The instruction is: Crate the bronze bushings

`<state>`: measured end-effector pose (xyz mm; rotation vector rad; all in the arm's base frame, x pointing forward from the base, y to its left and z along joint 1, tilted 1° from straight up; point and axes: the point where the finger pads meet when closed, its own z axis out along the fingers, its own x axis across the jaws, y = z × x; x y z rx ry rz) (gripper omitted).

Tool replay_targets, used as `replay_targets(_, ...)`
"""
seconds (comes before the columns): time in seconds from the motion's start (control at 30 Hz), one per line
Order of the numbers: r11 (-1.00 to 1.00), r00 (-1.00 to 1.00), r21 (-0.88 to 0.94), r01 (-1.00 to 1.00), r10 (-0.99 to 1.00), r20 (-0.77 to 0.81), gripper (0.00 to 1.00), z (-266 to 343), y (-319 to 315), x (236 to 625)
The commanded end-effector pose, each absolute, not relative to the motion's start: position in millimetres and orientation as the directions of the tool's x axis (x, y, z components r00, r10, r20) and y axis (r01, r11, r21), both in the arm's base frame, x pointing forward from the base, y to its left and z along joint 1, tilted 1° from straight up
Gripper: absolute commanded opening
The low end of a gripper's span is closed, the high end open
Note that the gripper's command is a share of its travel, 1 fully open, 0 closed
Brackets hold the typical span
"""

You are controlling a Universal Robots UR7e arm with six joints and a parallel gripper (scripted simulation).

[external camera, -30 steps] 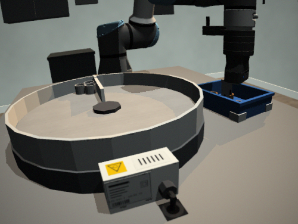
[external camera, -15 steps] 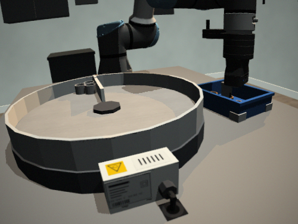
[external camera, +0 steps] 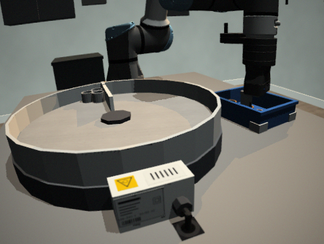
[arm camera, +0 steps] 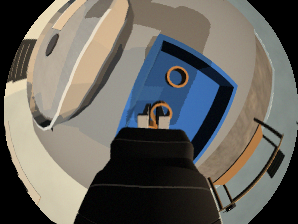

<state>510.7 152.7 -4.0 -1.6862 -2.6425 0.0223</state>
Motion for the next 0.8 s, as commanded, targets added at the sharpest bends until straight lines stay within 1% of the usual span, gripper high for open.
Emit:
replay_targets(0.0,0.421,-0.421,-0.014,0.907,0.907,-0.003,0.00,-3.9,152.8,511.3)
replay_targets(0.23,0.421,-0.421,-0.014,0.907,0.907,-0.003,0.00,-3.9,152.8,511.3)
replay_targets(0.27,0.421,-0.421,-0.014,0.907,0.907,-0.003,0.42,-3.9,152.8,511.3)
replay_targets(0.77,0.421,-0.421,-0.014,0.907,0.907,-0.003,0.42,-3.9,152.8,511.3)
